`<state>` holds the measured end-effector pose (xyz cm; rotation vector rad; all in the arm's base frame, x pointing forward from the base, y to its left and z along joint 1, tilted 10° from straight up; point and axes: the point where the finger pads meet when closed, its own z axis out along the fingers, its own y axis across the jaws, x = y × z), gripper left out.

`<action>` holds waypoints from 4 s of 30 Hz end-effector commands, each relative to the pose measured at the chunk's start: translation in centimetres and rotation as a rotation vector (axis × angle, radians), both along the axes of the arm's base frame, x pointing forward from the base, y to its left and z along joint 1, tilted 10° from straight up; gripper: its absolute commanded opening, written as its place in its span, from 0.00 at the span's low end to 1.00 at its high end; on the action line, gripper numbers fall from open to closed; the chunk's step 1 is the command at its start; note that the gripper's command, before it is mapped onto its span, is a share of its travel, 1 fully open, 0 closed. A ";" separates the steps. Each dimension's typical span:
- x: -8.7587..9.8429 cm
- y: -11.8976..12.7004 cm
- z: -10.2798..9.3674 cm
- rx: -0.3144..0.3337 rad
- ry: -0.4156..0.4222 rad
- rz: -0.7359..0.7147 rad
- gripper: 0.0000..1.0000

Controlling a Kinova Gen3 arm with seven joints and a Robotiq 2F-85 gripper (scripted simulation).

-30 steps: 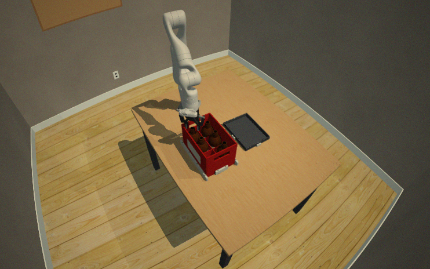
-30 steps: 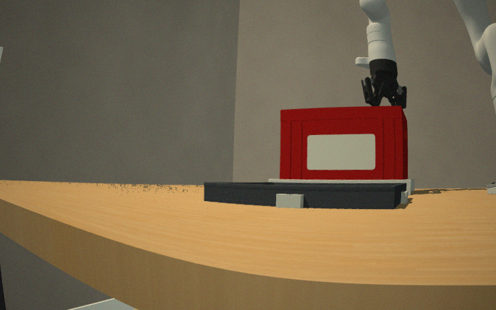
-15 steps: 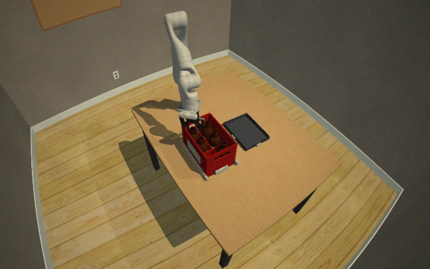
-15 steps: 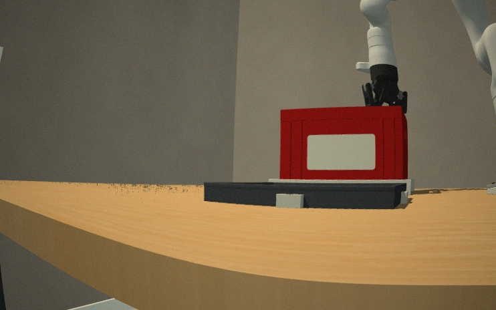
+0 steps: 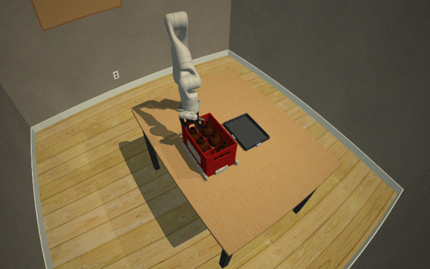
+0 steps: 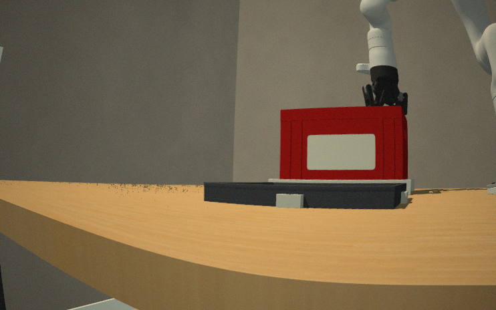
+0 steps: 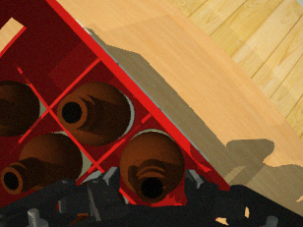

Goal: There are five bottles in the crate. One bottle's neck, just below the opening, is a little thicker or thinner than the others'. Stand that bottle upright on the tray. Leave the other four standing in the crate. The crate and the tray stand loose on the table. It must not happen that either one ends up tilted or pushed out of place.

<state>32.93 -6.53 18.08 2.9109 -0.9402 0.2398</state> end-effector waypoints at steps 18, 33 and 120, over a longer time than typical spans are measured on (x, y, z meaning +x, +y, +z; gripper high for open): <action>0.0 0.0 0.0 0.000 -0.001 0.000 0.64; 0.0 0.0 0.0 0.000 -0.001 0.000 0.00; 0.0 0.0 0.0 0.000 -0.001 0.000 0.64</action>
